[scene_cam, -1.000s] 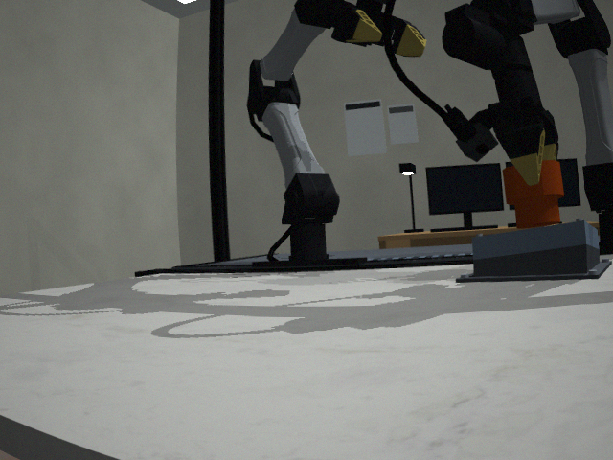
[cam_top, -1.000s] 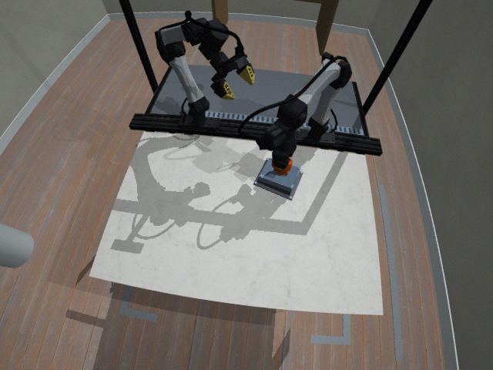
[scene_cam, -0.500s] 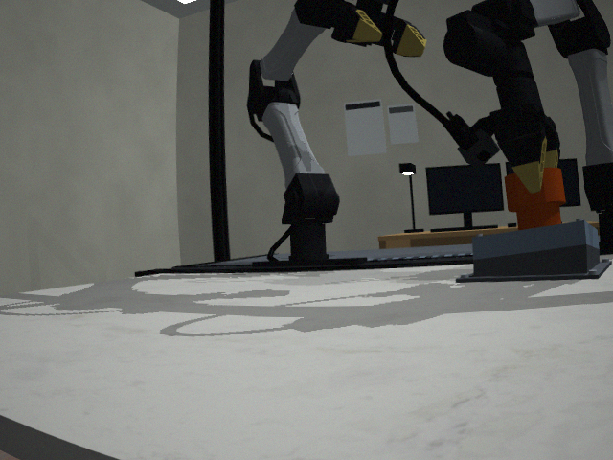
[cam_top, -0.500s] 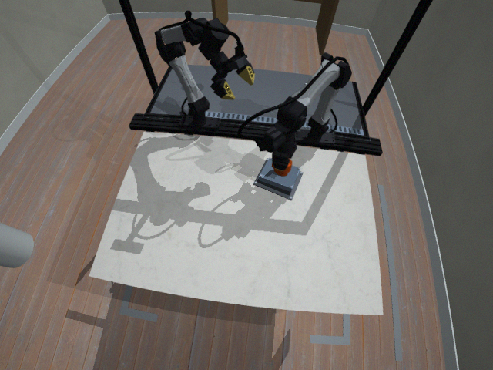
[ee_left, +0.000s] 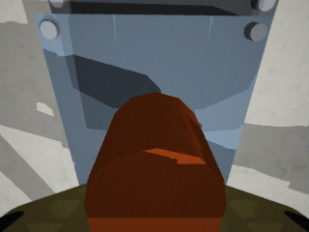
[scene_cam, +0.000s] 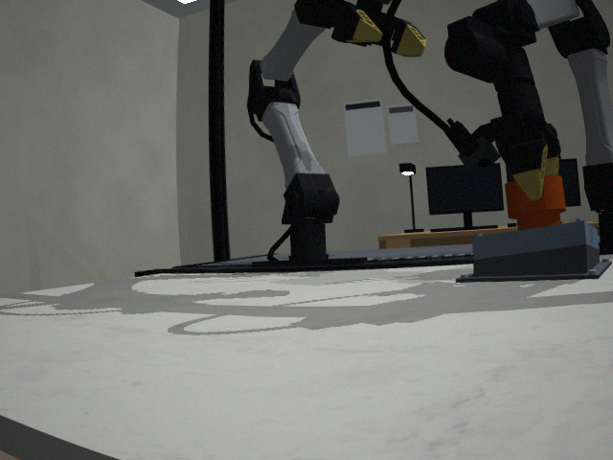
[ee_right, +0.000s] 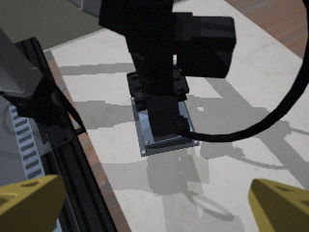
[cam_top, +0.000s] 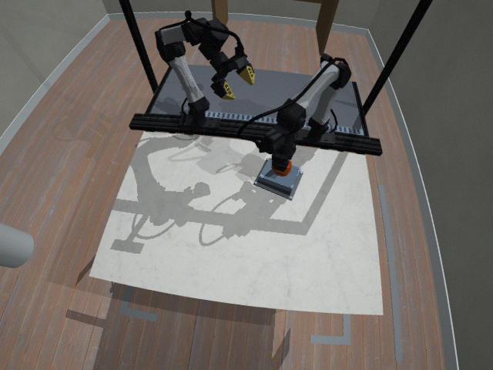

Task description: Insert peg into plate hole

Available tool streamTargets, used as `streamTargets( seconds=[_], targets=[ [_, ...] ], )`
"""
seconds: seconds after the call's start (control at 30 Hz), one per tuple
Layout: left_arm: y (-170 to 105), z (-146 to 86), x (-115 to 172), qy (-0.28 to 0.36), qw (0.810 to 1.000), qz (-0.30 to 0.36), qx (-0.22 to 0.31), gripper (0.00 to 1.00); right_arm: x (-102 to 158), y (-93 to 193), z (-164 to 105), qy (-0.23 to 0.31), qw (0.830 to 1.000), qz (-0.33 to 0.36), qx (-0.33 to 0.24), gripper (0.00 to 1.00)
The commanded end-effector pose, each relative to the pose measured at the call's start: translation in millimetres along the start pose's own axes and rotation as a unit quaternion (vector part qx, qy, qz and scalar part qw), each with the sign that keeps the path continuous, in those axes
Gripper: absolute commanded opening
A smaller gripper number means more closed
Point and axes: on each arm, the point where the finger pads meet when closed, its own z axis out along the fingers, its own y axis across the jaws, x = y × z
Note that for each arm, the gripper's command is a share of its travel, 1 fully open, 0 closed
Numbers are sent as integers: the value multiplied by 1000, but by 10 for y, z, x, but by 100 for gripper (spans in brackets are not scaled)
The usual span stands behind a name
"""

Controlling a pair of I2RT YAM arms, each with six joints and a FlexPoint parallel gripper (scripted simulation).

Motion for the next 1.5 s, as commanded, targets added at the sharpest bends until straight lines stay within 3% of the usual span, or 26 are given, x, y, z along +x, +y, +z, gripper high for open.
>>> streamTargets(
  seconds=[0.0,0.73,1.0,1.1,1.13,1.33,1.47],
  targets=[
    [54,26,34,5,1000,1,-9,34,-134,-5,-108,-22,1000,1,5,100],
    [42,164,22,1,1000,-1,-6,34,-134,-5,-108,-22,1000,1,5,100],
    [62,35,7,-5,1000,-6,-18,34,-134,-5,-108,-22,1000,1,5,100],
    [74,-32,7,-4,1000,-6,-23,67,-134,-5,-108,-22,1000,1,5,100],
    [82,-147,8,-5,999,-8,-33,70,-134,-5,-108,-22,1000,1,5,100],
    [109,-512,14,-8,999,-10,-47,70,-134,-5,-108,-22,1000,1,5,100],
    [77,-481,-3,-7,1000,-7,-27,70,-134,-5,-108,-22,1000,1,5,100]
  ],
)
